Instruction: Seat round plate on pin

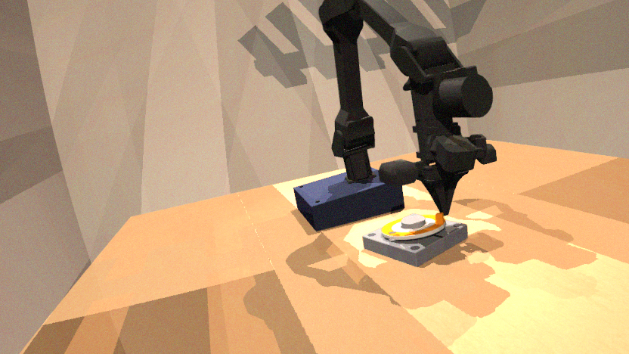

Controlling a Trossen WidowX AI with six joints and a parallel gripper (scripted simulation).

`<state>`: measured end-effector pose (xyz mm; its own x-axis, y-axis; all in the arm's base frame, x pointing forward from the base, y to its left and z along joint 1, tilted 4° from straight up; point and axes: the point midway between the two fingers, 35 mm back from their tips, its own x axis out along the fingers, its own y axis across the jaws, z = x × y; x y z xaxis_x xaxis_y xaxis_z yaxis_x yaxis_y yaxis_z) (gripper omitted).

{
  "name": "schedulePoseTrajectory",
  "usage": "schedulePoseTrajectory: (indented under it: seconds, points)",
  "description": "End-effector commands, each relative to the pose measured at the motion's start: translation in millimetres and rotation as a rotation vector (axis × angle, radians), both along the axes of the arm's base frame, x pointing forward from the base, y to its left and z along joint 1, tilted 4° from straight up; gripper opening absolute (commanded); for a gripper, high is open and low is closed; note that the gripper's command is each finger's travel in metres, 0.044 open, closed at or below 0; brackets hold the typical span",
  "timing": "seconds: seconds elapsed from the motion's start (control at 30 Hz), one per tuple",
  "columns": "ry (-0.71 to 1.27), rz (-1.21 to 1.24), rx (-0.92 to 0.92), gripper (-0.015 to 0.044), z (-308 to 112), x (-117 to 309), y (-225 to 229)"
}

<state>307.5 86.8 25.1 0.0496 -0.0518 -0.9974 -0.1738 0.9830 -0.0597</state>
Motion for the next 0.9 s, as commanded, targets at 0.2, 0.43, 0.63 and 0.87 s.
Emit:
schedulePoseTrajectory:
  seconds: [0.2,0.43,0.63,0.87]
  points:
    - [0.0,0.002,-0.001,0.0,1.2,13.4,-6.2]
    - [0.0,0.002,-0.001,0.0,2.2,17.9,-10.2]
    - [0.0,0.002,-0.001,0.0,2.0,22.0,-13.7]
    - [-0.001,0.002,-0.001,0.0,21.5,21.7,-13.0]
